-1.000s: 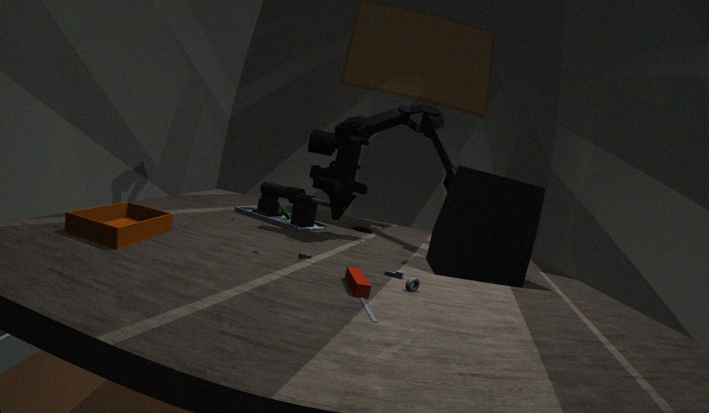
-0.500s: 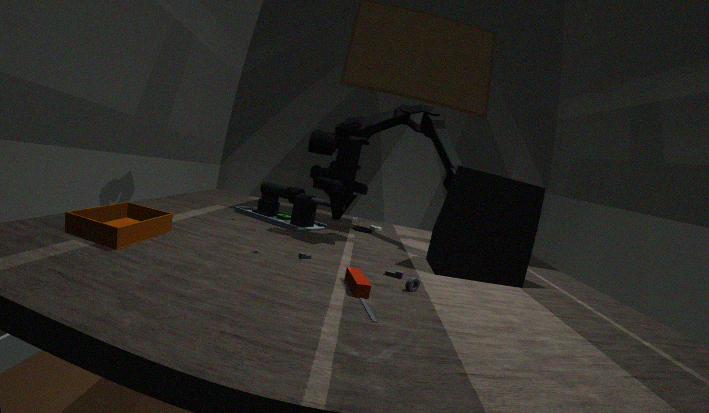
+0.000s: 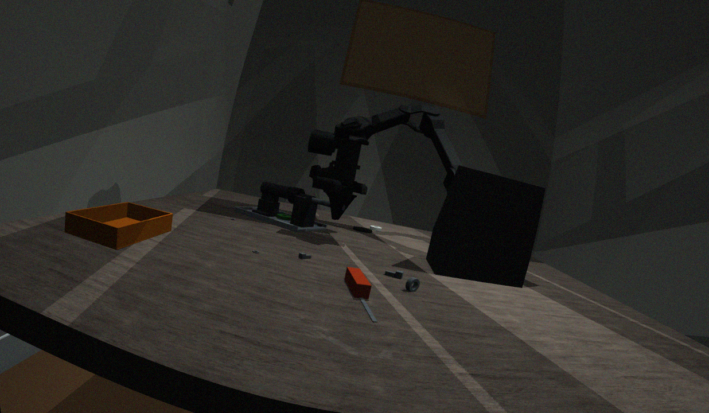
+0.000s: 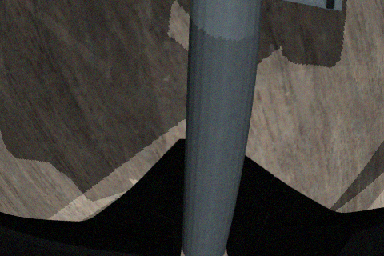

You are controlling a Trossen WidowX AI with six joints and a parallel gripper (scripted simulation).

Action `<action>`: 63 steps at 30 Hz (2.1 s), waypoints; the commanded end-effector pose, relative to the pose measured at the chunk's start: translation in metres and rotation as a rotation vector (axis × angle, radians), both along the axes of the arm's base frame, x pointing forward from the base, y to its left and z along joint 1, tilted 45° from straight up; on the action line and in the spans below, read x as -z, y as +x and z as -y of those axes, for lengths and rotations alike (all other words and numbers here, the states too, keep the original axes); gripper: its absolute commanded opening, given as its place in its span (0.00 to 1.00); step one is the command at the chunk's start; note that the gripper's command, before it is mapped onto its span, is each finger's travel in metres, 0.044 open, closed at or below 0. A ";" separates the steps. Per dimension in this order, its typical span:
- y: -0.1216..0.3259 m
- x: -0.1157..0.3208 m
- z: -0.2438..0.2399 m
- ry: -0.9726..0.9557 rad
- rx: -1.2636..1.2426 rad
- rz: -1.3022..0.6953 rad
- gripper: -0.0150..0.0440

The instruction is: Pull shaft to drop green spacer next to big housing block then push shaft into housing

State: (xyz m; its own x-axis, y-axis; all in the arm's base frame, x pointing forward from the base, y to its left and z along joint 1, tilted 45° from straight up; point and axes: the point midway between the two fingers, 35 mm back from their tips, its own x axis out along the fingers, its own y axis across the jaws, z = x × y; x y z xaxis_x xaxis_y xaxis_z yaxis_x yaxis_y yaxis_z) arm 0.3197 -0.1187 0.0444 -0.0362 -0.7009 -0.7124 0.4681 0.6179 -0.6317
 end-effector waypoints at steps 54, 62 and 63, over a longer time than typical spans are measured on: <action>0.020 -0.008 0.009 -0.002 0.001 0.002 0.25; 0.023 -0.009 0.010 -0.003 0.001 0.002 0.25; 0.023 -0.009 0.010 -0.003 0.001 0.002 0.25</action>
